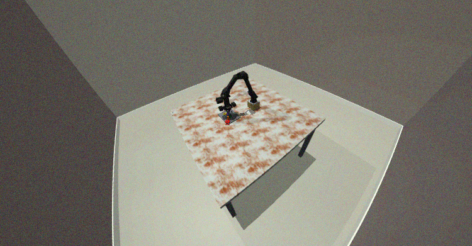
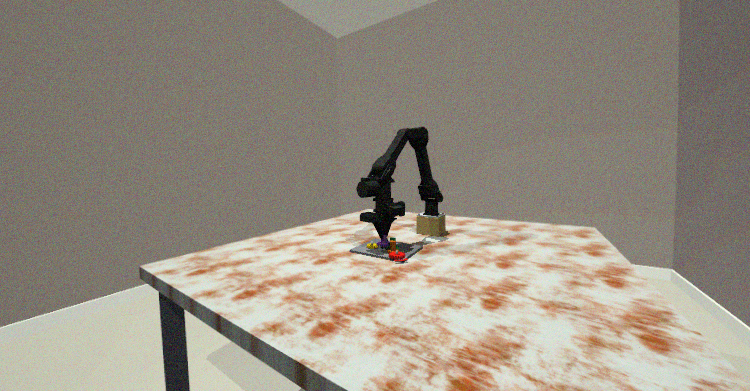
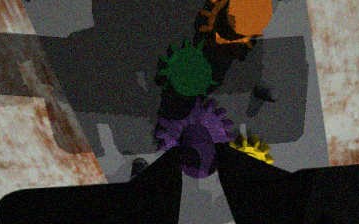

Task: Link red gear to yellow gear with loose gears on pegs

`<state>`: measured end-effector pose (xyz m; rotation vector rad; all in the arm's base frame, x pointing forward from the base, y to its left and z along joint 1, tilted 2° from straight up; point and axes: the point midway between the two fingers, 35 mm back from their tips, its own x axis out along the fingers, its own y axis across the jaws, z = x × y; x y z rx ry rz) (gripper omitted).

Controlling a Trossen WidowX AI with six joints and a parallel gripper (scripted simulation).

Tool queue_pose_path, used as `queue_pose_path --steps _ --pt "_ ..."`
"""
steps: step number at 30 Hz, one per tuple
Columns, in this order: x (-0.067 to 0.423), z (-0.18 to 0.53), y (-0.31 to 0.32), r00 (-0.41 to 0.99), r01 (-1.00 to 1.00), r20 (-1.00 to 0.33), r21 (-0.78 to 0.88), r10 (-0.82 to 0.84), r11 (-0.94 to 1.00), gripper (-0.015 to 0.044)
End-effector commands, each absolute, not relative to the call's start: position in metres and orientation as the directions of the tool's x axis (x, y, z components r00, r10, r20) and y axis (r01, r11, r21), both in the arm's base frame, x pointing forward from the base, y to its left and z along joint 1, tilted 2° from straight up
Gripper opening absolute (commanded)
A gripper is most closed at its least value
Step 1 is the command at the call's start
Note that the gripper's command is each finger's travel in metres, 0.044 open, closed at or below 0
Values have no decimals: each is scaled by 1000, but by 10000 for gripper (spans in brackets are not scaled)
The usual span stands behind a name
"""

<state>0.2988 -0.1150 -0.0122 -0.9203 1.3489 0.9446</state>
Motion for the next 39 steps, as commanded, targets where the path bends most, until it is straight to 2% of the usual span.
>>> queue_pose_path --steps 1,7,13,18,19,32,39 --pt "298 -14 -116 0 -960 -1000 5 18 281 0" --pt "299 -15 -116 0 -958 -1000 5 18 287 0" --pt "299 -17 -115 0 -928 -1000 7 18 372 0" --pt "299 -14 -115 0 -909 -1000 8 18 418 131" --pt "299 -13 -115 0 -903 -1000 8 18 431 140" --pt "299 33 -116 0 -893 -1000 8 18 450 140" --pt "296 76 -115 8 -897 -1000 -1 15 443 324"
